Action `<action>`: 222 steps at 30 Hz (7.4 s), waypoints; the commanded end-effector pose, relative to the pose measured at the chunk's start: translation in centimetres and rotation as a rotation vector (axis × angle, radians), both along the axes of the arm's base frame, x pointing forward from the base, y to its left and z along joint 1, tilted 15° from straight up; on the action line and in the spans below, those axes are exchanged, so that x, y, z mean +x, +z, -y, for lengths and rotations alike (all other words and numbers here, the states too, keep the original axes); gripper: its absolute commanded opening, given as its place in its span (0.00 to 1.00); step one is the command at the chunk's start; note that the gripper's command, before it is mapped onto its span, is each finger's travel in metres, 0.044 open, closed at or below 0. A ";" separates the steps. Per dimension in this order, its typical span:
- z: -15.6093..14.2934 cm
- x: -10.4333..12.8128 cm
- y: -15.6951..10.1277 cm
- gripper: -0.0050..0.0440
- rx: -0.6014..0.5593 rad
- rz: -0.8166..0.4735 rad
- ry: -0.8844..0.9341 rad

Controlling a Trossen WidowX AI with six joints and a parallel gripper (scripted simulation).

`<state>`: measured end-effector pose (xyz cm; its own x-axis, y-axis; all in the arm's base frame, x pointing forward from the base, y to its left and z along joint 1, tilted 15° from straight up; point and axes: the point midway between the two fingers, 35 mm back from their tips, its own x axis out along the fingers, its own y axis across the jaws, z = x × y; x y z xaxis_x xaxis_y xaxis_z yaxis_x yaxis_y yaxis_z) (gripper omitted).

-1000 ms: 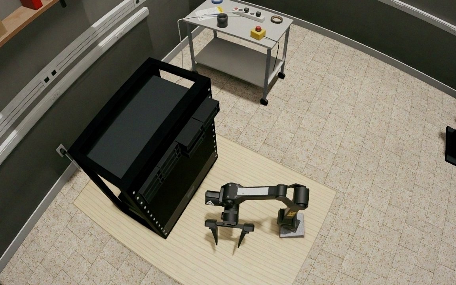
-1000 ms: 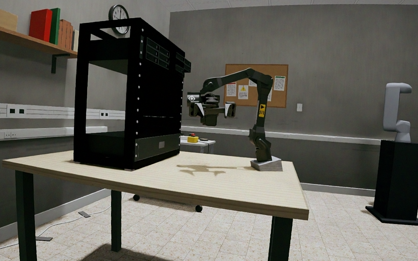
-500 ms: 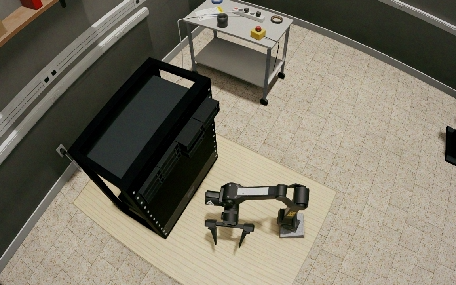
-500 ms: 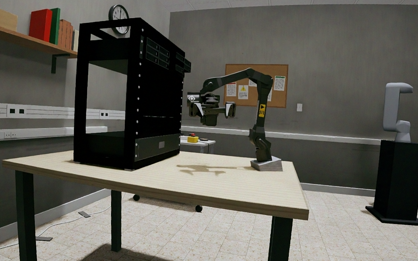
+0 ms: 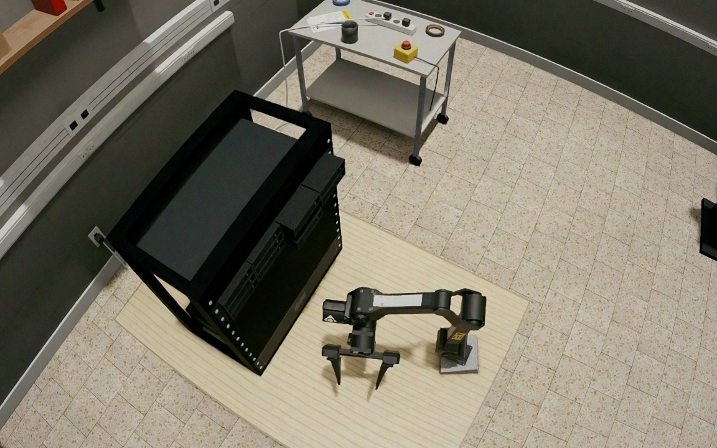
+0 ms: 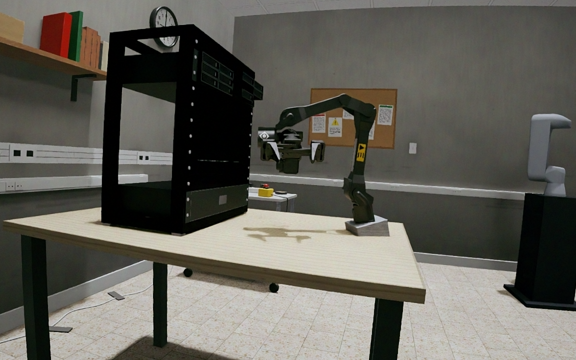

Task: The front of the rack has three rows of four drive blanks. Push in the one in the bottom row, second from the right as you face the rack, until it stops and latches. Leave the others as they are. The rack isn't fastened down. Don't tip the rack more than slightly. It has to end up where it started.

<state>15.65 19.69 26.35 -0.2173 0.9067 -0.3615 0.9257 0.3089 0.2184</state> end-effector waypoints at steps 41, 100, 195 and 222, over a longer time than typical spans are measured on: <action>12.2 1.9 10.6 1.00 -0.179 0.638 -0.633; 28.5 4.2 23.6 1.00 -0.425 1.426 -1.448; 26.5 1.1 22.1 1.00 -0.427 1.438 -1.461; 26.5 1.1 22.1 0.00 -0.427 1.438 -1.461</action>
<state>16.84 -6.96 48.35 0.9717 -0.0500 0.2308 -0.2350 -0.1084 0.9659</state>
